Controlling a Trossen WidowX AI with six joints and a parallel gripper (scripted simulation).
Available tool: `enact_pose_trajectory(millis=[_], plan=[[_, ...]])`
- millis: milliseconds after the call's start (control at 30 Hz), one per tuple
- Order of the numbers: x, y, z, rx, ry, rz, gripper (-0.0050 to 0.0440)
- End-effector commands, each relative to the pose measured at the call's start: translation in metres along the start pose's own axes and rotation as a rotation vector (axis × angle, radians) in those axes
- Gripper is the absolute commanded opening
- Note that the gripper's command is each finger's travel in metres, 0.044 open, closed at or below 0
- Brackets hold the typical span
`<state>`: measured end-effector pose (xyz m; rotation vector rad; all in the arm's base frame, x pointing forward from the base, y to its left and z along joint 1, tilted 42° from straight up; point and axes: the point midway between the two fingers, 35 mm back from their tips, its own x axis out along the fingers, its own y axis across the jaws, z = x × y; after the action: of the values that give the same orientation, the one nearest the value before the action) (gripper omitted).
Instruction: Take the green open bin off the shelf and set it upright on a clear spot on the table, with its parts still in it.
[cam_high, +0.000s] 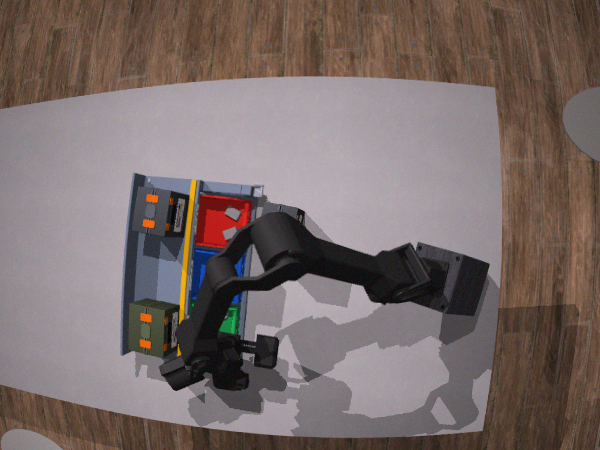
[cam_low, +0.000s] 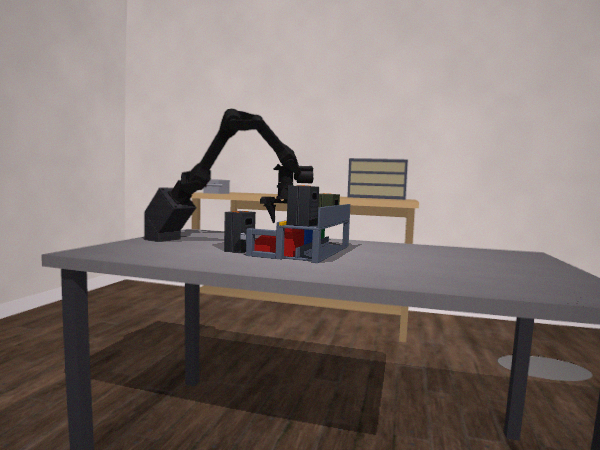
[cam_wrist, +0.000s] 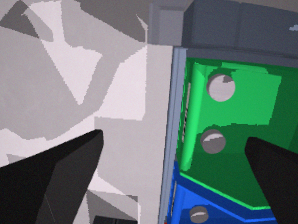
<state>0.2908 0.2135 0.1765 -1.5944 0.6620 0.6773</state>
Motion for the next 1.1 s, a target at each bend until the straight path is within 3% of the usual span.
enact_pose_trajectory(millis=[0,1067], plan=[[-0.0056,-0.0037,-0.0024,0.008,-0.012,-0.015,0.0425],[-0.0060,-0.0029,-0.0052,0.010,-0.010,-0.014,0.0425]])
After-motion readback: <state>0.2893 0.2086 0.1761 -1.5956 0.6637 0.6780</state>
